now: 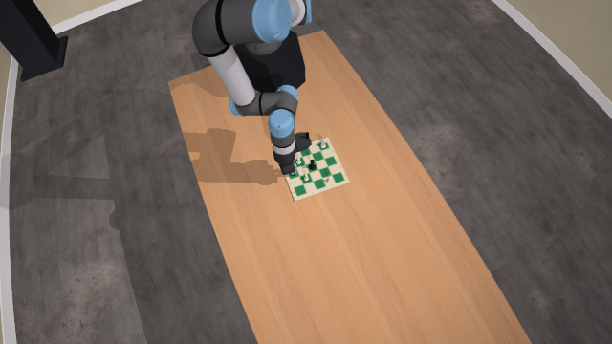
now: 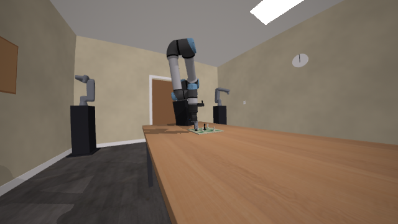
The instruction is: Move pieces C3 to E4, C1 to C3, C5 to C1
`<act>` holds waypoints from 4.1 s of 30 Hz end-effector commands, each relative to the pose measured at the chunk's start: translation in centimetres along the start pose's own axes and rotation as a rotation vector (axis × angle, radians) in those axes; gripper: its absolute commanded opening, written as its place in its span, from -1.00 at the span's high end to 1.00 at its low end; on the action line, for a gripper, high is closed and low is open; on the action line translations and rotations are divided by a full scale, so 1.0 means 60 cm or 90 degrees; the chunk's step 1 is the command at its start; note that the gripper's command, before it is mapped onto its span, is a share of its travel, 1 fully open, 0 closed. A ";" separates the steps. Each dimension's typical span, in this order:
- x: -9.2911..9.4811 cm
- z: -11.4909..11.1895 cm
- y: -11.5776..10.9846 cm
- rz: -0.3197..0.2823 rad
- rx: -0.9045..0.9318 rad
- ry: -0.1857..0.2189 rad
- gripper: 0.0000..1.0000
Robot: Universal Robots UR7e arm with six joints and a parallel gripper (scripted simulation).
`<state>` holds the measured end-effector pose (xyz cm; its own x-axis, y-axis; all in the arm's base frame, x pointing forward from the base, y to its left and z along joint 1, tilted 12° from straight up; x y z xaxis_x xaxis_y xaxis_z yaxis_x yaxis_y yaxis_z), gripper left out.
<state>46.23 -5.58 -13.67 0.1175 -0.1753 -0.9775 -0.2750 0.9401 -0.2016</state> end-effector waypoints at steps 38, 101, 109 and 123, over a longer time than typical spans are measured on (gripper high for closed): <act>-0.001 0.001 0.000 0.000 0.000 -0.001 -0.45; -0.151 0.000 0.000 0.000 0.000 -0.001 -1.00; -0.157 0.000 0.000 0.000 0.000 -0.001 -1.00; -0.229 0.000 0.000 0.000 0.000 -0.001 -1.00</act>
<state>44.77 -3.43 -1.82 0.1175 -0.1752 -0.9775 -0.2751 0.9401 -0.2015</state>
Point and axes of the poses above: the point where the finger pads meet when closed, its own x axis out along the fingers, its own z axis across the jaws, y = z × x, the point moved 6 cm from there along -x, back along the fingers, and after that the axes turned 14 degrees about -x, right-handed, at the moved point
